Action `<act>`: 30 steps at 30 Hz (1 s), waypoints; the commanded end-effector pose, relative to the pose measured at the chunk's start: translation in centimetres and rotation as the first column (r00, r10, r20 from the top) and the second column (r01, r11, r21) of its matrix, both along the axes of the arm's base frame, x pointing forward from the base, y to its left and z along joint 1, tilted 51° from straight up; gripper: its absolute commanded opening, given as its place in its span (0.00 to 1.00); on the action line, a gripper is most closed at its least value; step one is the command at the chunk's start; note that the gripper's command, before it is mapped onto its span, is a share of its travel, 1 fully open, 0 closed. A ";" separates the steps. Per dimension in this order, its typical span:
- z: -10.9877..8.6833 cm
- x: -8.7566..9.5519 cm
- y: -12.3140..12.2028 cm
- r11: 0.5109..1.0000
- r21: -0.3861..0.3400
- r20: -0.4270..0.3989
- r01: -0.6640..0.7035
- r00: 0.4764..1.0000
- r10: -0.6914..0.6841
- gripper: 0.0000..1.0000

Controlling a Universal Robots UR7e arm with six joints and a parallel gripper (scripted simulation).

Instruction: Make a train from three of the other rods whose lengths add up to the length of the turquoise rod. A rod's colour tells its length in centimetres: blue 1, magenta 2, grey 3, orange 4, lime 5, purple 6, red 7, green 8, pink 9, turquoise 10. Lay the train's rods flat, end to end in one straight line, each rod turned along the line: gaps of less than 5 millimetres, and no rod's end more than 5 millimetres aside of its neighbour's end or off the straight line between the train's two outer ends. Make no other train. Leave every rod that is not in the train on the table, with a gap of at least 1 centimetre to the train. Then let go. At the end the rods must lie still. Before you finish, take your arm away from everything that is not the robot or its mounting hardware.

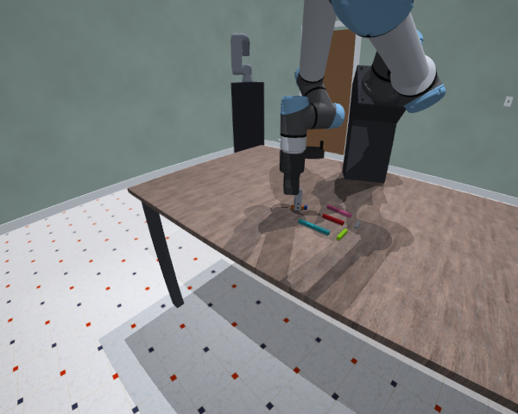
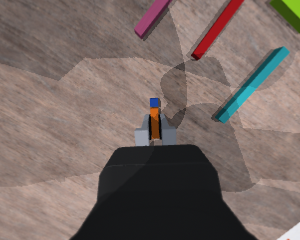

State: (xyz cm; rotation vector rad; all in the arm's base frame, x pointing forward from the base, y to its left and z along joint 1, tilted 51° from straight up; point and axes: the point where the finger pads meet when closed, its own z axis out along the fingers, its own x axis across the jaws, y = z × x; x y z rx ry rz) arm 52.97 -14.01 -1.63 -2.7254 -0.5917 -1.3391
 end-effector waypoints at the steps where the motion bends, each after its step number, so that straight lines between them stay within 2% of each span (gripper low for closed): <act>1: 0.0 0.0 0.0 1.000 -0.001 0.001 0.000 1.000 0.000 0.24; 21: 0.0 0.0 0.0 1.000 -0.001 0.001 0.000 1.000 0.000 0.24; 22: 0.0 0.0 0.0 1.000 -0.001 0.001 0.000 1.000 0.000 0.30; 24: 0.0 0.0 0.0 1.000 -0.001 0.001 0.000 1.000 0.000 0.30; 25: 0.0 0.0 0.0 1.000 -0.001 0.001 0.000 1.000 0.000 0.36; 27: 0.0 0.0 0.0 1.000 -0.001 0.001 0.000 1.000 0.000 0.36; 28: 0.0 0.0 0.0 1.000 -0.001 0.001 0.000 1.000 0.000 0.42; 30: 0.0 0.0 0.0 1.000 -0.001 0.001 0.000 1.000 0.000 0.42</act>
